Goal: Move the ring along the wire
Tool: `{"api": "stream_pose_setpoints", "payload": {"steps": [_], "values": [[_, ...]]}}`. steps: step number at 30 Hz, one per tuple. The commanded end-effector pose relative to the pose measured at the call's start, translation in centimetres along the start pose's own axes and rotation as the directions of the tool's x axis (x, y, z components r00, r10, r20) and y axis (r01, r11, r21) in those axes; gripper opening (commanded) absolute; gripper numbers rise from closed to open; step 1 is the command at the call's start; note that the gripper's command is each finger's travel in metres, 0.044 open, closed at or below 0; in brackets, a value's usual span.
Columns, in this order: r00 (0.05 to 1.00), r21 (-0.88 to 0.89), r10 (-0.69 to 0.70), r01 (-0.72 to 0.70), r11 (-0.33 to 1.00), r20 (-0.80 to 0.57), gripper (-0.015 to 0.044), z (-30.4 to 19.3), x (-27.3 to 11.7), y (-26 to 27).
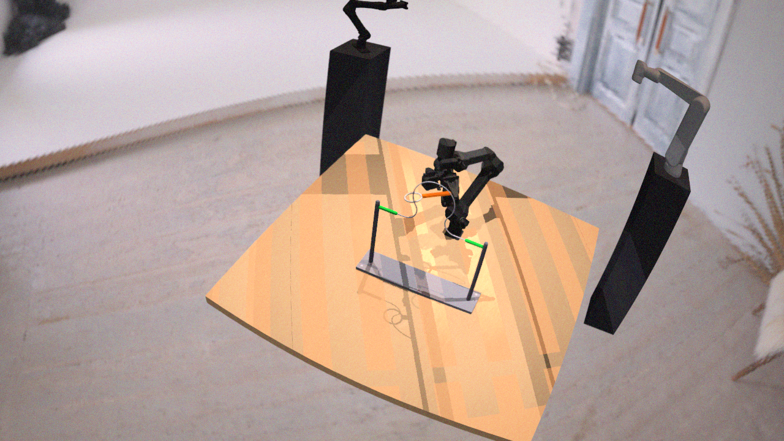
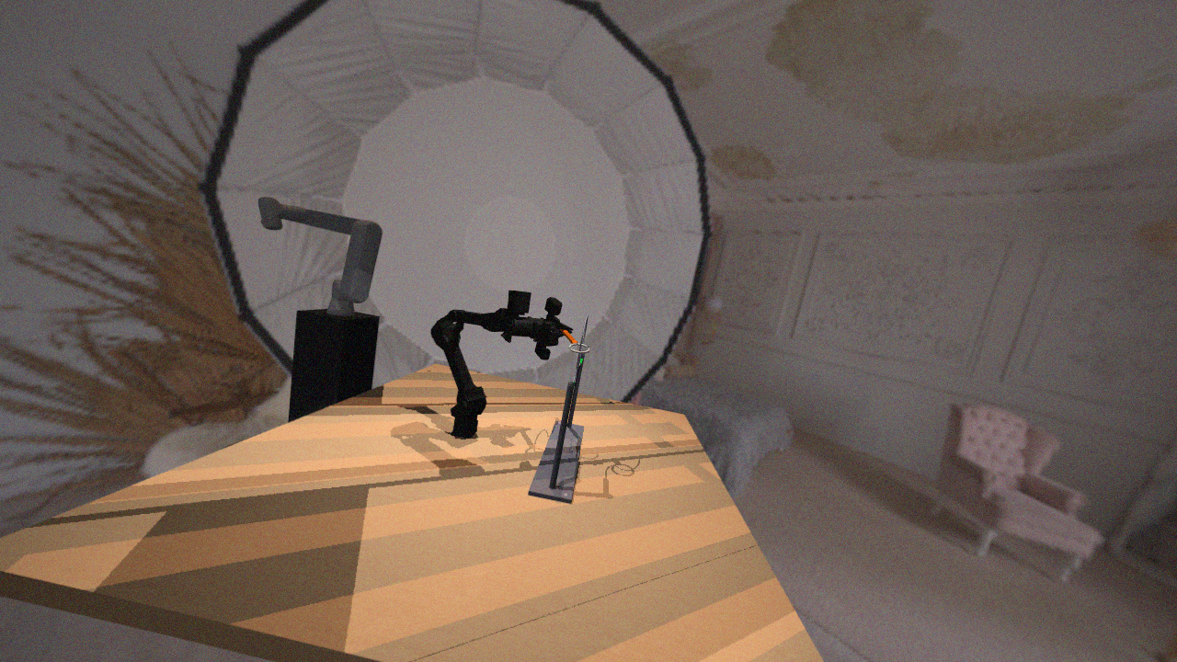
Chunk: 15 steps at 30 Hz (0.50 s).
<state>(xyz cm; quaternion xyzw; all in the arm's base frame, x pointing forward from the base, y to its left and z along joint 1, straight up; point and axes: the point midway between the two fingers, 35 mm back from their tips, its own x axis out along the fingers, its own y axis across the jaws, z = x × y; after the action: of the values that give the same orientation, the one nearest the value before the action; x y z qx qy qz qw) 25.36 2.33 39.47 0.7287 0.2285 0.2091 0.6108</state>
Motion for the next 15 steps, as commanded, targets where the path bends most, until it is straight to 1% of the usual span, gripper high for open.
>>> {"api": "stream_pose_setpoints", "payload": {"steps": [1, 15], "values": [[0.999, -0.042, -0.033, 0.033, 0.999, -0.001, -0.0150, 0.03, 0.09, -0.20], [0.988, -0.198, -0.149, 0.152, 0.968, 0.031, -0.0150, 0.10, 0.12, -1.03]]}}
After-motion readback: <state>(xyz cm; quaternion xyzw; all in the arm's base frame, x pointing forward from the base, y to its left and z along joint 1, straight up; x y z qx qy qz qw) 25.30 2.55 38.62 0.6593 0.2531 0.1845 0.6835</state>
